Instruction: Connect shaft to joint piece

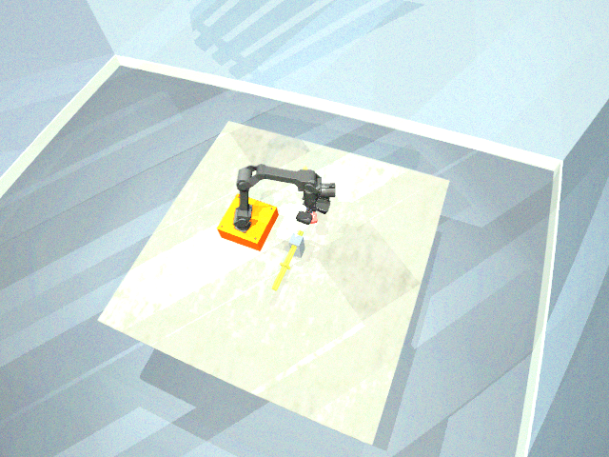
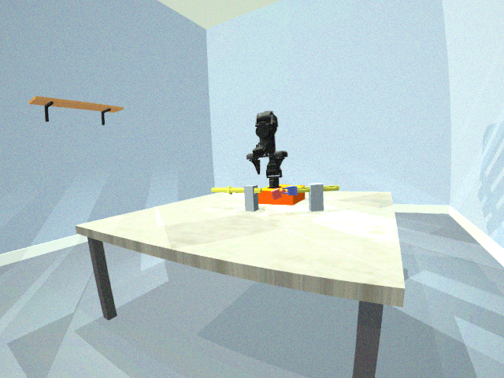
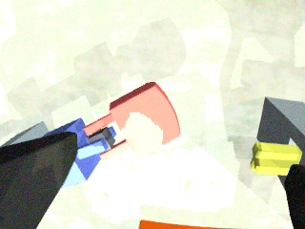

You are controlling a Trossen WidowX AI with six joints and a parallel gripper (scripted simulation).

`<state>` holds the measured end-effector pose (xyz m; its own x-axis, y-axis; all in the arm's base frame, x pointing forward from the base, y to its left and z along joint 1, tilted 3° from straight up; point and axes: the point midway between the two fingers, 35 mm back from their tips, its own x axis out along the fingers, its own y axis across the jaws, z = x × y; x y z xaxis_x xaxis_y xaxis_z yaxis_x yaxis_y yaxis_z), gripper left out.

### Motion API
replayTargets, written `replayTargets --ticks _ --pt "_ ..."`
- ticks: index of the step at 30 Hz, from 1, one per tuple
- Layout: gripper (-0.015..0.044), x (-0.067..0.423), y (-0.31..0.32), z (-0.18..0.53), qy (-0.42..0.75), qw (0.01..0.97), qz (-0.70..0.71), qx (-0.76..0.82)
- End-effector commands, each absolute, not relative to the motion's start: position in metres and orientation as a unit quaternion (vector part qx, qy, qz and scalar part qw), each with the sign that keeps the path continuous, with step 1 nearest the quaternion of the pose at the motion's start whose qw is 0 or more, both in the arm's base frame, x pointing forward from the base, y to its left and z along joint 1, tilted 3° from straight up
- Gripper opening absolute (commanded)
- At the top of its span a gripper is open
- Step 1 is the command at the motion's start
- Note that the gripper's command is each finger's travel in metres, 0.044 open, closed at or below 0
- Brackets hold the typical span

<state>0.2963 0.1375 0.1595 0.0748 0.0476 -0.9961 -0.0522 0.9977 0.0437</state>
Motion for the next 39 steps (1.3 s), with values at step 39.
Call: replayTargets --ticks 39 --pt "0.044 0.305 0.133 0.12 0.665 0.594 -0.265 0.366"
